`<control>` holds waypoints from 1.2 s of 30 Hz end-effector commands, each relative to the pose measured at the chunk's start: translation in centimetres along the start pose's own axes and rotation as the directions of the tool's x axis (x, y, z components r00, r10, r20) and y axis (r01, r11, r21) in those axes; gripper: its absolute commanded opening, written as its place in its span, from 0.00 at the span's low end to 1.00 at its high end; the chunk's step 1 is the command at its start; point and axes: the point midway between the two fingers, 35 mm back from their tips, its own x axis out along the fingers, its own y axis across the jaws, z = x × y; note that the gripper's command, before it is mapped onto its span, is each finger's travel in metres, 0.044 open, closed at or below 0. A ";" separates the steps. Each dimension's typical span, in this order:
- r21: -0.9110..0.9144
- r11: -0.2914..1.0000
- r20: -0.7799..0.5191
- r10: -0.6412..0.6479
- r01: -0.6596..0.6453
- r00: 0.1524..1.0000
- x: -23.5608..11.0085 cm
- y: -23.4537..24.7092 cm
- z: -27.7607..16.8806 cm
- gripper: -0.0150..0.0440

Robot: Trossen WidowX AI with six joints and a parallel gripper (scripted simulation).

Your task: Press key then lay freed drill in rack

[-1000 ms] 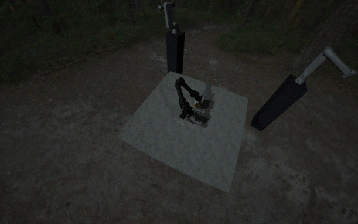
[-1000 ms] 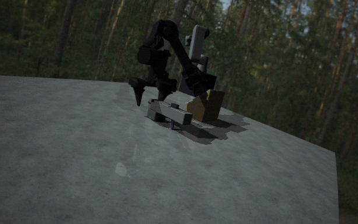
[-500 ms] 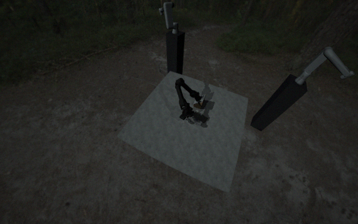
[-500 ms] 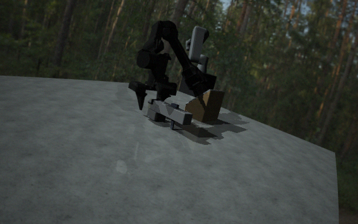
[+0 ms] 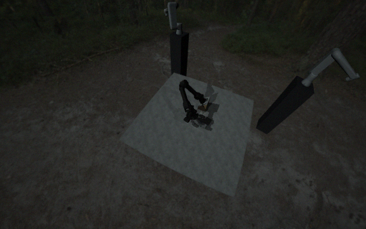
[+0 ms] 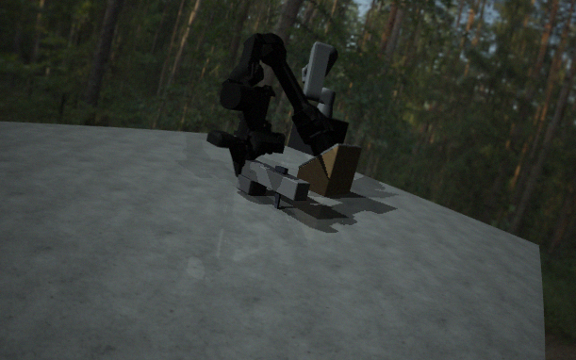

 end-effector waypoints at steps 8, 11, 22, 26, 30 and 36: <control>-0.002 1.000 -0.005 -0.001 0.001 1.000 0.0 0.0 -0.8 0.25; -0.002 1.000 -0.005 -0.001 0.001 1.000 0.0 0.0 -1.1 0.25; -0.002 1.000 -0.006 -0.001 0.001 1.000 0.0 0.0 -2.8 0.25; -0.002 1.000 -0.006 -0.001 0.001 1.000 0.1 0.0 -3.5 0.25; -0.002 1.000 -0.006 -0.001 0.001 1.000 0.1 0.0 -4.0 0.25; -0.001 1.000 -0.005 0.002 -0.002 1.000 0.2 0.0 -4.1 0.34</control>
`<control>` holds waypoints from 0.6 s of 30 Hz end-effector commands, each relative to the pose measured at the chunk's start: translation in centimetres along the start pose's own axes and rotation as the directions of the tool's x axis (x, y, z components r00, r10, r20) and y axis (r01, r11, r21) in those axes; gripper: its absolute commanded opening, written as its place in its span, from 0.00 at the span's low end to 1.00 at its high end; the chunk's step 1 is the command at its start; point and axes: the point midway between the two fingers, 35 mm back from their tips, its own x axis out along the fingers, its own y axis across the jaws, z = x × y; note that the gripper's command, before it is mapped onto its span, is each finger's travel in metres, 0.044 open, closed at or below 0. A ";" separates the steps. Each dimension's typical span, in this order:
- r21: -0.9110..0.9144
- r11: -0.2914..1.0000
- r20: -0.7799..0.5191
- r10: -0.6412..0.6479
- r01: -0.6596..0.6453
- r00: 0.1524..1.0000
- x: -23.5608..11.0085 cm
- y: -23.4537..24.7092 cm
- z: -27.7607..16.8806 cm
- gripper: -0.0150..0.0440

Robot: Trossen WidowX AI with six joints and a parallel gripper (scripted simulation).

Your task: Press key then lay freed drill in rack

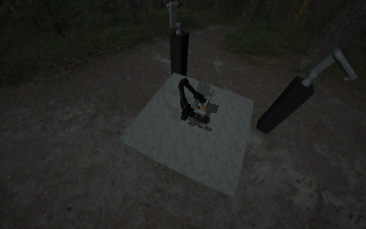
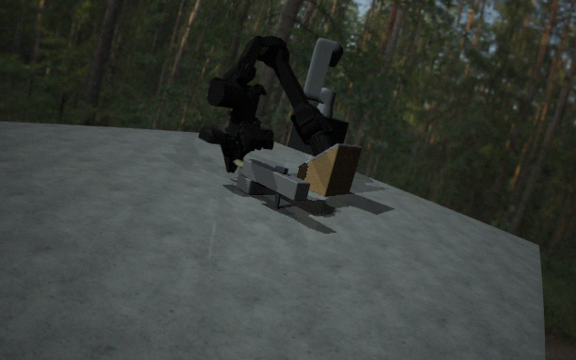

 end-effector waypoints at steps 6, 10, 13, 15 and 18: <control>-0.001 1.000 0.001 0.000 0.000 1.000 0.0 0.0 0.1 0.61; -0.002 1.000 0.001 0.000 0.000 1.000 0.0 0.0 0.2 0.79; -0.002 1.000 0.000 -0.002 0.002 1.000 0.1 0.0 0.4 0.92; -0.002 1.000 0.000 -0.002 0.002 1.000 0.1 0.0 0.5 1.00; -0.002 1.000 0.000 -0.003 0.003 1.000 0.1 0.0 0.6 1.00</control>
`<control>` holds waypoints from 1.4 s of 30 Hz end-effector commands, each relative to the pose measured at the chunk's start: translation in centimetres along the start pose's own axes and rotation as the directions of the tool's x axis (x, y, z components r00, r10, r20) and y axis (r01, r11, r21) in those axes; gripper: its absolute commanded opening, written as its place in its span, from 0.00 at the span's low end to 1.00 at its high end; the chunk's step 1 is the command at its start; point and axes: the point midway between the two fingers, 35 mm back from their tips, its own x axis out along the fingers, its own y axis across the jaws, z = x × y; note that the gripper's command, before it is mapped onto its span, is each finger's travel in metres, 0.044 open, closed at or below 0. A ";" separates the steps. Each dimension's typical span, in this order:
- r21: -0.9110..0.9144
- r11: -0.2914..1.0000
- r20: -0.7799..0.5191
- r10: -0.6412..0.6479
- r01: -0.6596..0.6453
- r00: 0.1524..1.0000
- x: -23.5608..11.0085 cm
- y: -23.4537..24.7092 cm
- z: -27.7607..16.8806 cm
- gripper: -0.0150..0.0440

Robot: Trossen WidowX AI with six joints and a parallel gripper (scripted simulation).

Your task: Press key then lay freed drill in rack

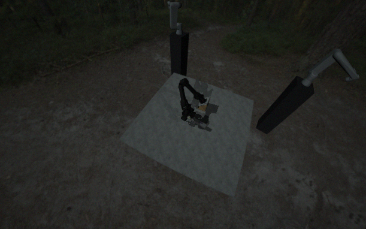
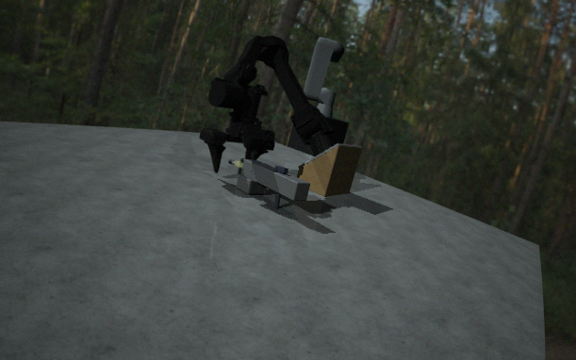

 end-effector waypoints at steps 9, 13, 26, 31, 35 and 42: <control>0.002 1.000 -0.001 0.000 0.000 1.000 0.2 0.0 0.6 1.00; 0.002 1.000 -0.001 0.000 0.000 1.000 0.2 -0.1 0.8 1.00; 0.002 1.000 0.000 0.000 0.000 1.000 0.4 -0.1 1.2 1.00; 0.002 1.000 0.000 0.000 0.000 1.000 0.5 0.0 1.3 1.00; 0.002 1.000 -0.004 -0.005 0.005 1.000 0.3 -0.2 1.1 0.82; 0.002 1.000 -0.004 -0.005 0.005 1.000 0.3 -0.2 1.1 0.51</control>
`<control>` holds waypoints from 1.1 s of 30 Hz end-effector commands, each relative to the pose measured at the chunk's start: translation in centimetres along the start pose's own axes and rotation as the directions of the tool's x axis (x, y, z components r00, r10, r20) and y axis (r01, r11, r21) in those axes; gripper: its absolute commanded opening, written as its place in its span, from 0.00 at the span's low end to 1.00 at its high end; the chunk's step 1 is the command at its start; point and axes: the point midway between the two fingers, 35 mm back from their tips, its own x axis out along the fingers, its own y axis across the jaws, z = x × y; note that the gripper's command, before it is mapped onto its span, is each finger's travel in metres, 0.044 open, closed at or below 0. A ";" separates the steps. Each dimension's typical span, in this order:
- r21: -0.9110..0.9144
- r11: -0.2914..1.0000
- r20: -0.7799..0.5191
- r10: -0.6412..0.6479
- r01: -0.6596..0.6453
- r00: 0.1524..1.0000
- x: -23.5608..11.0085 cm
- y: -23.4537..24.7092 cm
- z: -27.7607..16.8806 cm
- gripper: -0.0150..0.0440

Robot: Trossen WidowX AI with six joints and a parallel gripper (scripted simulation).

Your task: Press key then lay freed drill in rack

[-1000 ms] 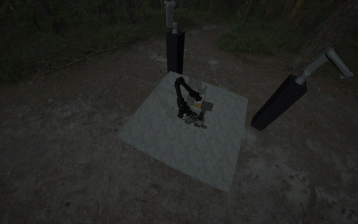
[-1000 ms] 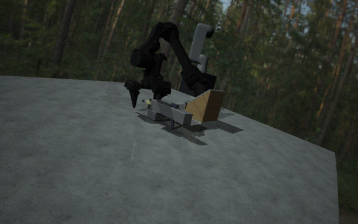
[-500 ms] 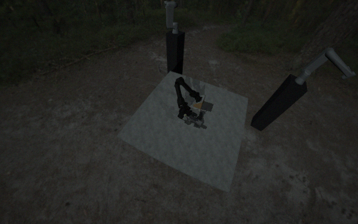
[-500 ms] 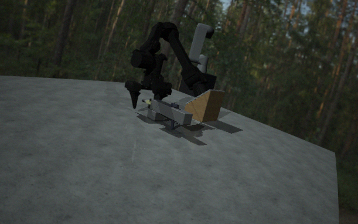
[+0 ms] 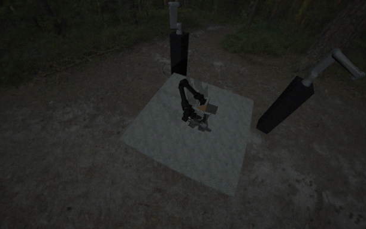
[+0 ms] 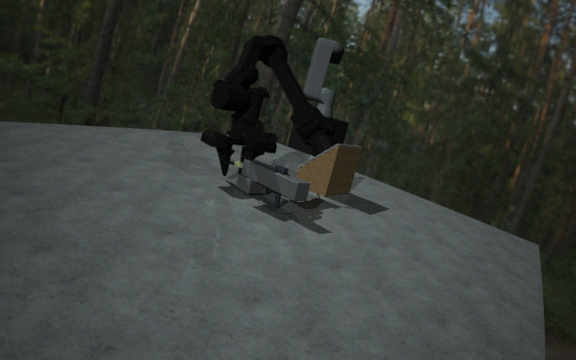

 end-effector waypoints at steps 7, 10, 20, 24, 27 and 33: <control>0.000 1.000 0.000 0.000 0.000 1.000 0.0 0.0 0.0 0.30; 0.000 1.000 0.000 0.000 0.000 1.000 0.0 0.0 0.0 0.26; 0.000 1.000 0.004 0.004 -0.004 1.000 -0.3 0.2 0.0 0.25; 0.000 1.000 0.004 0.004 -0.004 1.000 -0.4 0.2 0.0 0.25; 0.000 1.000 0.004 0.004 -0.004 1.000 -0.4 0.2 -0.1 0.25; 0.000 1.000 0.004 0.004 -0.004 1.000 -0.2 0.1 -0.9 0.25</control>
